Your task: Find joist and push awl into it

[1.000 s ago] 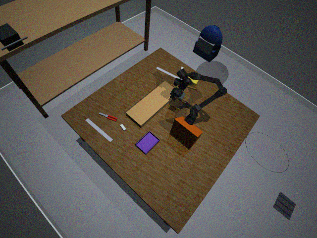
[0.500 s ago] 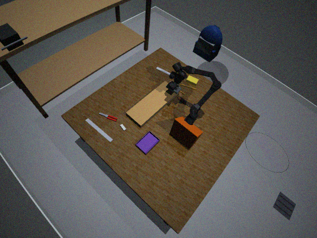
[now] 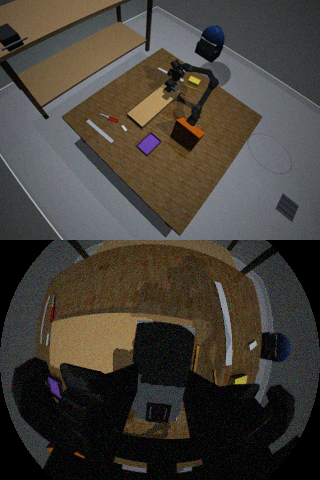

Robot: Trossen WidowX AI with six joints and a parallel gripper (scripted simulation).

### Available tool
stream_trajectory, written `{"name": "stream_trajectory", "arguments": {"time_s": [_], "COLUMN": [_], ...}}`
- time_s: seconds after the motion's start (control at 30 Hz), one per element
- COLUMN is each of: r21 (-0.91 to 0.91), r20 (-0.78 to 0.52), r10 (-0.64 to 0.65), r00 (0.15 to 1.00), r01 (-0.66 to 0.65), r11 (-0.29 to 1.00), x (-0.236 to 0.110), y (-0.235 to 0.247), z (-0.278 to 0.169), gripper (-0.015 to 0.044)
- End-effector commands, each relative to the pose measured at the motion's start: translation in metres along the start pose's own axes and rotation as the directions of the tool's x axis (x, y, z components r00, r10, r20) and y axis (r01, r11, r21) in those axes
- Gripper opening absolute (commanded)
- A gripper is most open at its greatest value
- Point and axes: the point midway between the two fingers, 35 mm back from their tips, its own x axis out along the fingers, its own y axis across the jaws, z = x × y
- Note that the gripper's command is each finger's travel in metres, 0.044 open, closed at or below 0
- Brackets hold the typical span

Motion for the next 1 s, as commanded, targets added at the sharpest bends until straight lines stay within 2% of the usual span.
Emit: {"name": "stream_trajectory", "arguments": {"time_s": [0.0,0.97], "r21": [0.008,0.008], "r20": [0.008,0.008], "r10": [-0.005,-0.007], "r00": [1.000,1.000], "r01": [0.005,0.007], "r11": [1.000,1.000], "x": [0.003,0.054], "y": [-0.002,-0.003], "z": [0.003,-0.011], "gripper": [0.0000,0.0000]}}
